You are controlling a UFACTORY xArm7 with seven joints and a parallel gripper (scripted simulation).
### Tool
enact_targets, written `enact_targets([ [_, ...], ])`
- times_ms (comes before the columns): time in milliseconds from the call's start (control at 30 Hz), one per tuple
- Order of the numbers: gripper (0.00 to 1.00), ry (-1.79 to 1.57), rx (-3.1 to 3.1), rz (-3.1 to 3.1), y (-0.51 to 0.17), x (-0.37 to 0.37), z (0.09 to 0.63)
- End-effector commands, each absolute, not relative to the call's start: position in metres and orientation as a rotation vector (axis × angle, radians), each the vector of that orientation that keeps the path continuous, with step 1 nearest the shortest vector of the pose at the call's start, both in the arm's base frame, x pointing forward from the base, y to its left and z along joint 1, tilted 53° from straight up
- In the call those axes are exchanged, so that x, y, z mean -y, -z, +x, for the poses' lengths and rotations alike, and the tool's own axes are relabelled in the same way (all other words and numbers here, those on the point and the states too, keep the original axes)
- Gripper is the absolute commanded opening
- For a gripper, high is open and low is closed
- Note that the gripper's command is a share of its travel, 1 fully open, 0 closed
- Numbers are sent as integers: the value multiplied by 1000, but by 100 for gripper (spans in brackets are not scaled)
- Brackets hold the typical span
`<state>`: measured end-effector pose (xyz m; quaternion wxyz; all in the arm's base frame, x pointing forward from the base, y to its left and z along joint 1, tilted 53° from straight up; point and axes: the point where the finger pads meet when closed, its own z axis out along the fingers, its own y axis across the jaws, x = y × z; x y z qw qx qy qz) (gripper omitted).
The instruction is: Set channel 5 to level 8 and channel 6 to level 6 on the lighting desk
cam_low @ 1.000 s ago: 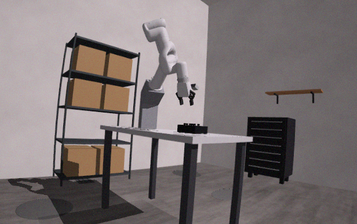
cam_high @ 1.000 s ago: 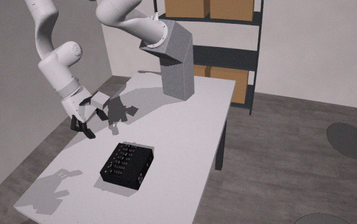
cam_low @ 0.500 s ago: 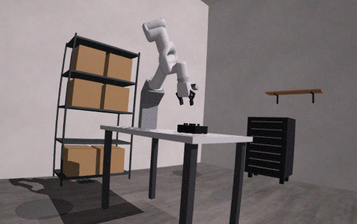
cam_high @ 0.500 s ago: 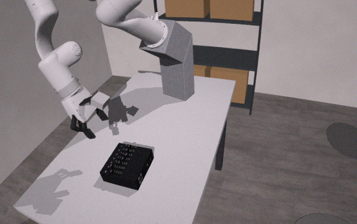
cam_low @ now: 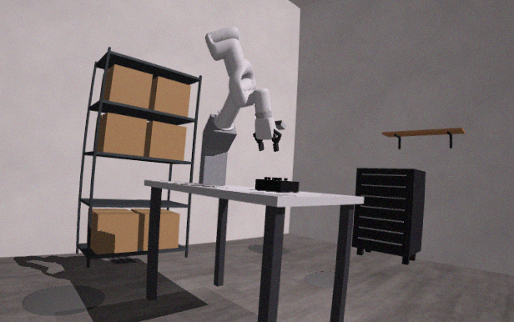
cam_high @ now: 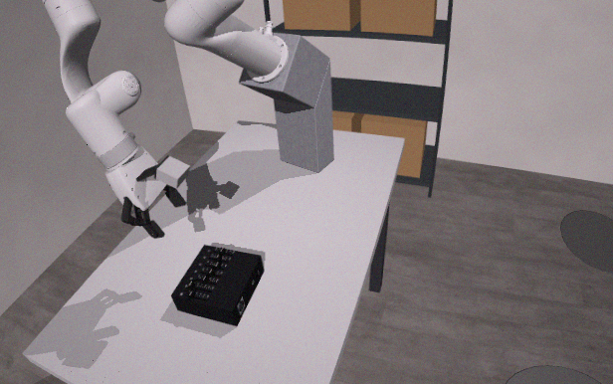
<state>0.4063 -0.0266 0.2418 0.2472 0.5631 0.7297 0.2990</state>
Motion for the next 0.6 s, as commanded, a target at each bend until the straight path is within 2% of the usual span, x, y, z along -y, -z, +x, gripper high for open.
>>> enact_targets([
  [0,100,-716,-2051,1408,-243,20,407],
  [333,100,-191,-2282,675,-224,-35,414],
  [400,100,-191,-2282,675,-224,-35,414],
  [433,100,-55,-2303,466,-222,-40,415],
  [567,100,77,-2300,266,-219,-48,417],
])
